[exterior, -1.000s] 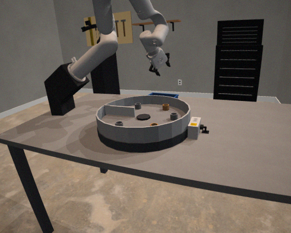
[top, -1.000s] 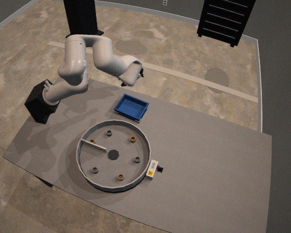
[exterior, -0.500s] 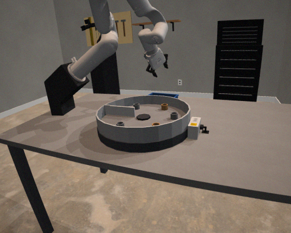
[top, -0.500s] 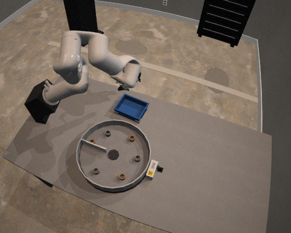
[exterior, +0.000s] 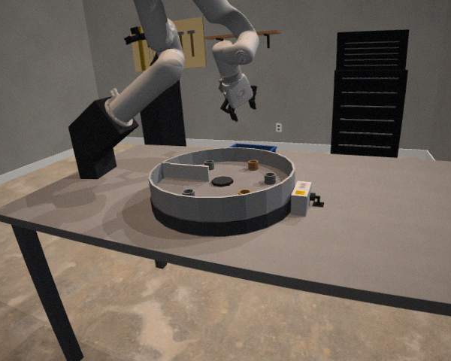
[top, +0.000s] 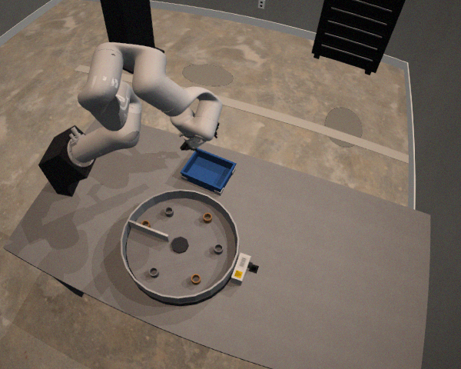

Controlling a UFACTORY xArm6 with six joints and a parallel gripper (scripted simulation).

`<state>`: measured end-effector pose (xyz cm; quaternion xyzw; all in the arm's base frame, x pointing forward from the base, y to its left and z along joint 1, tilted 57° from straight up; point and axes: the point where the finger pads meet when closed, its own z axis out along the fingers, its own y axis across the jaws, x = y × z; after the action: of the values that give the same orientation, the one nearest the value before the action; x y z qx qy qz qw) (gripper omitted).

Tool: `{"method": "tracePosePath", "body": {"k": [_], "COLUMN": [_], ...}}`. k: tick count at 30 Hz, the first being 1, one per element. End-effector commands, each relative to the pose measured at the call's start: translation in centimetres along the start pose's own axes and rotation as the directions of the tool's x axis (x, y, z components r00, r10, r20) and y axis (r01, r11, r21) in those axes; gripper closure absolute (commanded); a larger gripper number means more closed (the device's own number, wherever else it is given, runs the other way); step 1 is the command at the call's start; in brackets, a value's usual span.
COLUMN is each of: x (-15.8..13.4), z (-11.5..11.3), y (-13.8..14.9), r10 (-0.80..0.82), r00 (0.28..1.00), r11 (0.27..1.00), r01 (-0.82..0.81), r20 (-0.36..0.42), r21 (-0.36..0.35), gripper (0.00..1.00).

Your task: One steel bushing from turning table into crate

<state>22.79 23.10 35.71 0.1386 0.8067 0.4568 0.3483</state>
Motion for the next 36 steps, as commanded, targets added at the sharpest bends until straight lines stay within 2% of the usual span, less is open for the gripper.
{"method": "tracePosePath", "body": {"k": [1, 4, 5, 10, 11, 18, 19, 22, 23, 27, 28, 32, 33, 36], "x": [-0.9, -0.9, -1.8, -1.8, -2.6, -2.6, -3.4, -3.4, -4.1, -4.1, -4.7, -4.7, -5.2, -5.2], "z": [-1.0, -1.0, -2.0, -2.0, -3.0, -3.0, -4.0, -4.0, -5.0, -5.0, -5.9, -5.9, -6.7, -6.7], "y": [-1.3, -1.3, -2.8, -2.8, -4.1, -4.1, -5.4, -5.4, -6.6, -6.6, -7.6, -7.6, -8.6, -8.6], "r10": [0.002, 0.002, 0.006, 0.006, 0.011, 0.011, 0.016, 0.016, 0.021, 0.021, 0.026, 0.026, 0.030, 0.030], "r00": [1.000, 1.000, 1.000, 1.000, 0.999, 0.999, 0.997, 0.997, 0.995, 0.995, 0.992, 0.992, 0.989, 0.989], "r11": [0.999, 0.999, 0.997, 0.997, 0.993, 0.993, 0.986, 0.986, 0.979, 0.979, 0.971, 0.971, 0.962, 0.962], "r01": [-0.002, -0.002, -0.009, -0.009, -0.018, -0.018, -0.029, -0.029, -0.041, -0.041, -0.055, -0.055, -0.068, -0.068], "r20": [0.009, 0.009, 0.030, 0.030, 0.053, 0.053, 0.076, 0.076, 0.100, 0.100, 0.124, 0.124, 0.146, 0.146], "r21": [0.032, 0.032, 0.077, 0.077, 0.121, 0.121, 0.162, 0.162, 0.200, 0.200, 0.234, 0.234, 0.264, 0.264], "gripper": [0.00, 0.00, 0.00, 0.00, 0.00, 0.00, 0.00, 0.00, 0.00, 0.00, 0.00, 0.00, 0.00, 0.00]}}
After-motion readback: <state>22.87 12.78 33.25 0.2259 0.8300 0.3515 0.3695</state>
